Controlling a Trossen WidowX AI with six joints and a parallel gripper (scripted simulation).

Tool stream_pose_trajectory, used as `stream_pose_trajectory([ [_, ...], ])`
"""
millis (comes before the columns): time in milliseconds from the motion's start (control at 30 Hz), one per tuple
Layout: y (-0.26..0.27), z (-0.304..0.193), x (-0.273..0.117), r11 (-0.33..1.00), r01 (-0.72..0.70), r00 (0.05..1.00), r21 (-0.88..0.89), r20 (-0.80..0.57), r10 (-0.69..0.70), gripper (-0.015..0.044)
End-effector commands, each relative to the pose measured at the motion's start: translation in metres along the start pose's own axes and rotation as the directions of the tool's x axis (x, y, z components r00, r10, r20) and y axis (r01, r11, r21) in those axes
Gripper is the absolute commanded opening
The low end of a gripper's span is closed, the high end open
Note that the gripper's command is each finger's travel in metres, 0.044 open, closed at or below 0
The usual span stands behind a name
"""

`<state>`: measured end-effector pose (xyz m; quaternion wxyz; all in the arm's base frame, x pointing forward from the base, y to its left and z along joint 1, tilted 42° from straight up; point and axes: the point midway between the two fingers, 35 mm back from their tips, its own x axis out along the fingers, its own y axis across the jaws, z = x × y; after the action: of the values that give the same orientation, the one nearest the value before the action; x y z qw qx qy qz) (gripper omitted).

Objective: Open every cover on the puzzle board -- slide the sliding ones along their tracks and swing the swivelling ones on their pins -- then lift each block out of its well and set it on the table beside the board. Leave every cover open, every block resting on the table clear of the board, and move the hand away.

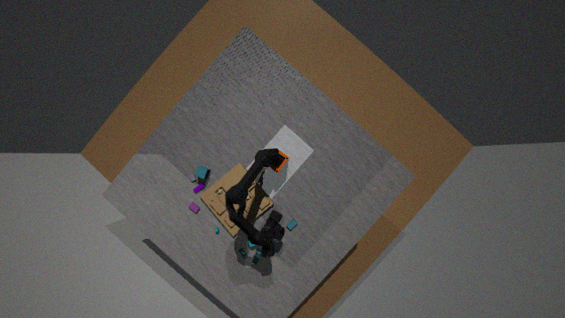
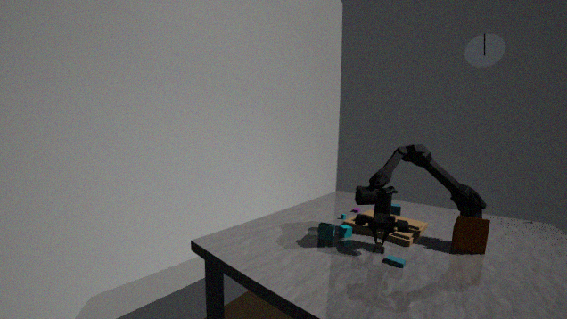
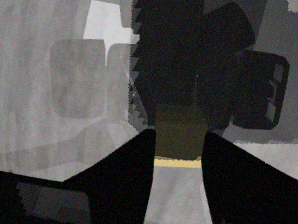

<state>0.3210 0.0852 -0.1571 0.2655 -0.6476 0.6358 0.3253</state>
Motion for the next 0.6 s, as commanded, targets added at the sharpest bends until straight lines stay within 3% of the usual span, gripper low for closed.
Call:
stream_pose_trajectory([
  [0, 0.0, 0.0, 0.0, 1.0, 0.0, 1.0, 0.0, 0.0, 0.0, 0.0106],
  [400, 0.0, 0.0, -0.001, 1.0, 0.0, 1.0, 0.0, 0.0, 0.0, 0.0421],
  [567, -0.001, 0.001, -0.014, 1.0, 0.001, 1.0, -0.001, 0.001, -0.001, 0.044],
])
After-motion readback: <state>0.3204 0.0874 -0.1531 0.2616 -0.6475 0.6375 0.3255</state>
